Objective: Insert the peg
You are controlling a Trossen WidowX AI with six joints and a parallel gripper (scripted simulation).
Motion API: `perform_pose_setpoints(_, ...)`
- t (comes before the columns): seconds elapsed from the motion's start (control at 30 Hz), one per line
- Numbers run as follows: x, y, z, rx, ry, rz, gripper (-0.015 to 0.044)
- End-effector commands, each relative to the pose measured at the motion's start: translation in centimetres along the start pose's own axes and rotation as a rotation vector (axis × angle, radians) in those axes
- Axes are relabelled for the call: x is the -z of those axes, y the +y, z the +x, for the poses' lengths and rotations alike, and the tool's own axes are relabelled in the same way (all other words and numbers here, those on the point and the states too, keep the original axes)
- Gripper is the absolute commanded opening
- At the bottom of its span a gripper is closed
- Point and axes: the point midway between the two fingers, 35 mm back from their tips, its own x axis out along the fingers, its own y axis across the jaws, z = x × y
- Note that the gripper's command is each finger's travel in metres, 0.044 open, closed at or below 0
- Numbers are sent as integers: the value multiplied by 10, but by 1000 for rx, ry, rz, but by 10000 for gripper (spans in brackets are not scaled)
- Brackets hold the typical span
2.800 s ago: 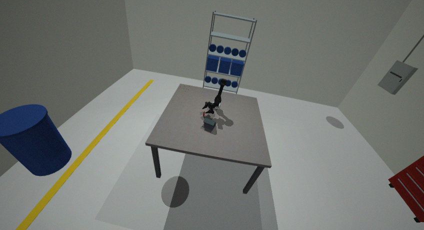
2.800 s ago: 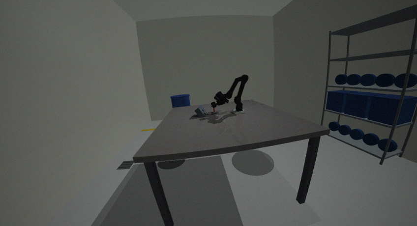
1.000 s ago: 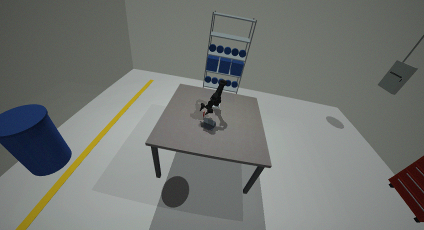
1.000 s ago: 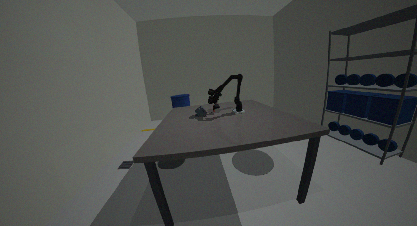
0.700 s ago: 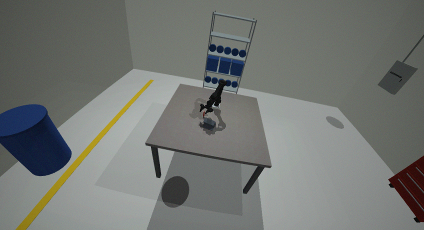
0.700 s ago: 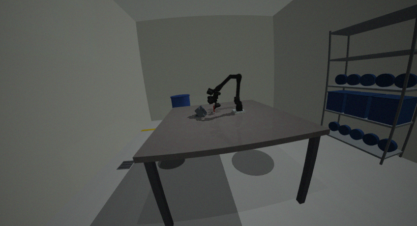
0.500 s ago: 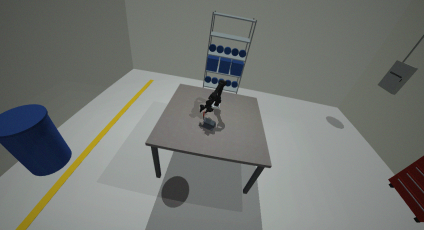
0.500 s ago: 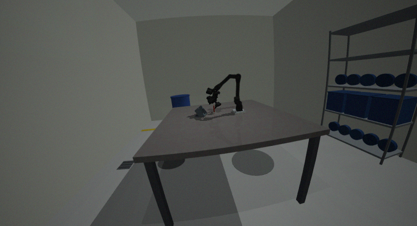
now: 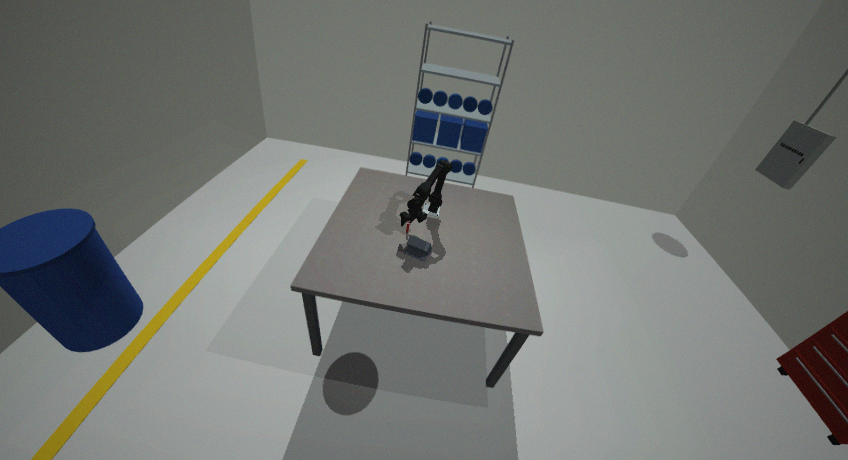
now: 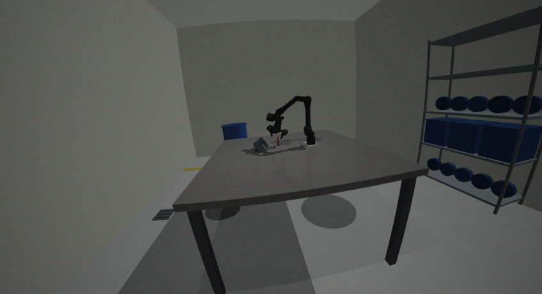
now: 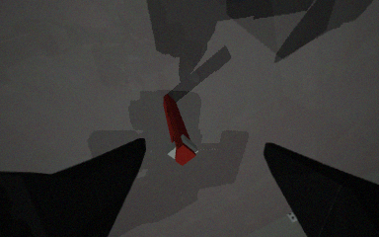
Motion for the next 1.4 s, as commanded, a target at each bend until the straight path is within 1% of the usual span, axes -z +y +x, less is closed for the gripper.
perform_pose_setpoints(0.0,1,-2,-3,-35,-28,-90,440)
perform_pose_setpoints(0.5,5,-2,-17,-140,-146,-411,440)
perform_pose_setpoints(0.97,10,-1,-33,-193,-294,-689,440)
perform_pose_setpoints(1.37,8,0,-27,-194,-302,-701,440)
